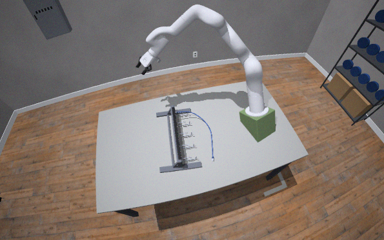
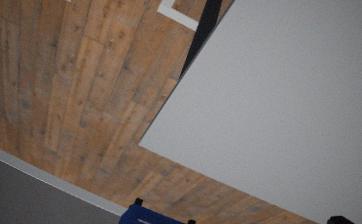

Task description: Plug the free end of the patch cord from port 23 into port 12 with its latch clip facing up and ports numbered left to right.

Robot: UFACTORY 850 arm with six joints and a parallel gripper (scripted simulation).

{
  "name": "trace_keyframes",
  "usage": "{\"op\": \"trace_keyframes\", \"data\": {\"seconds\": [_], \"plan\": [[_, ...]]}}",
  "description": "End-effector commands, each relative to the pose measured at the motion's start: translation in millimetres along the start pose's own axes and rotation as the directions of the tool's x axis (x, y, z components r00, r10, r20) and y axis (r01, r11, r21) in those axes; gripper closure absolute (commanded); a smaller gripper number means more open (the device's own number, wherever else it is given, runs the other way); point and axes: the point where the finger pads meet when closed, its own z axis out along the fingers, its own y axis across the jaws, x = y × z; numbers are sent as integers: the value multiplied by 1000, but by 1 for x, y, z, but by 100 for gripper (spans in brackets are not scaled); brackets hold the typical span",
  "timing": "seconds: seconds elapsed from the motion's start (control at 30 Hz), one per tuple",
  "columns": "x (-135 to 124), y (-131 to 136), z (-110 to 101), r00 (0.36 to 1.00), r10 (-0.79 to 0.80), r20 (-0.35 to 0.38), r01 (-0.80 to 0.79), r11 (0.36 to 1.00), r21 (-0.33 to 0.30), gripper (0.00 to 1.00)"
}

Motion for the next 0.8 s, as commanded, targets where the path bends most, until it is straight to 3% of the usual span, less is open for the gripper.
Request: {"op": "trace_keyframes", "data": {"seconds": [0.0,0.57,0.77], "plan": [[-1,-1,-1,1000,-1,1,1,1000,2,0],[-1,-1,0,1000,-1,2,1,1000,2,0],[-19,44,30,1000,-4,4,5,999,-33,0]]}}
